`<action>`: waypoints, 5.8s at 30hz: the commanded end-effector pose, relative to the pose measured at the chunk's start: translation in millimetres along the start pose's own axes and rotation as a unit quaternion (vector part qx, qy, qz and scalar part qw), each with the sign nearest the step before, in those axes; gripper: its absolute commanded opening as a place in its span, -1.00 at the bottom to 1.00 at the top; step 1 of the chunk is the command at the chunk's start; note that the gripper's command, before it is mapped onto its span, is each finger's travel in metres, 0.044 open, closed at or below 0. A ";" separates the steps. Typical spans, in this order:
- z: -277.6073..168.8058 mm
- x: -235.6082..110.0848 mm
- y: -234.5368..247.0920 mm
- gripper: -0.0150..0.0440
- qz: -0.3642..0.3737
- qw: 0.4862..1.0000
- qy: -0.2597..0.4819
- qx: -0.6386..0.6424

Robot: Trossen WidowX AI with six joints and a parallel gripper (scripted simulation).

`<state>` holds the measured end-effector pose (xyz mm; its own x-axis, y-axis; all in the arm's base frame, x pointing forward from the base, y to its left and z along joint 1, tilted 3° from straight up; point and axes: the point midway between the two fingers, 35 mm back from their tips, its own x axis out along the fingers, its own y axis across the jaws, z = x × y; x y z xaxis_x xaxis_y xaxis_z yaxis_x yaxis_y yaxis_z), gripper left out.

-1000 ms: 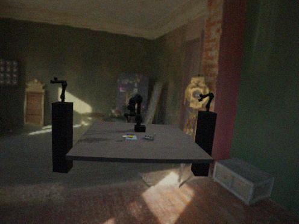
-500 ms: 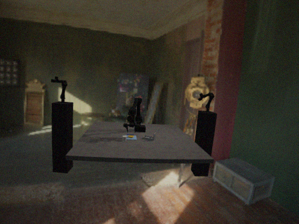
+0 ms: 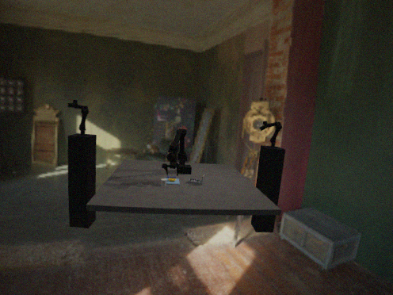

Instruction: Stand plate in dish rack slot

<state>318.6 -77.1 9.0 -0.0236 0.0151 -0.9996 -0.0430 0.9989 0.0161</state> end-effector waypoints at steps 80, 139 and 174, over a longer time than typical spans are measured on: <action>12.0 -106.8 -4.8 -0.49 -0.003 1.000 -0.001 0.000; 57.1 -30.2 144.9 -0.49 0.247 0.951 -0.142 0.119; 62.4 7.3 124.8 -0.49 0.403 0.821 -0.394 -0.091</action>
<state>381.3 51.5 2.4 0.5296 0.7406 -0.4136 -0.4190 0.6523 0.6316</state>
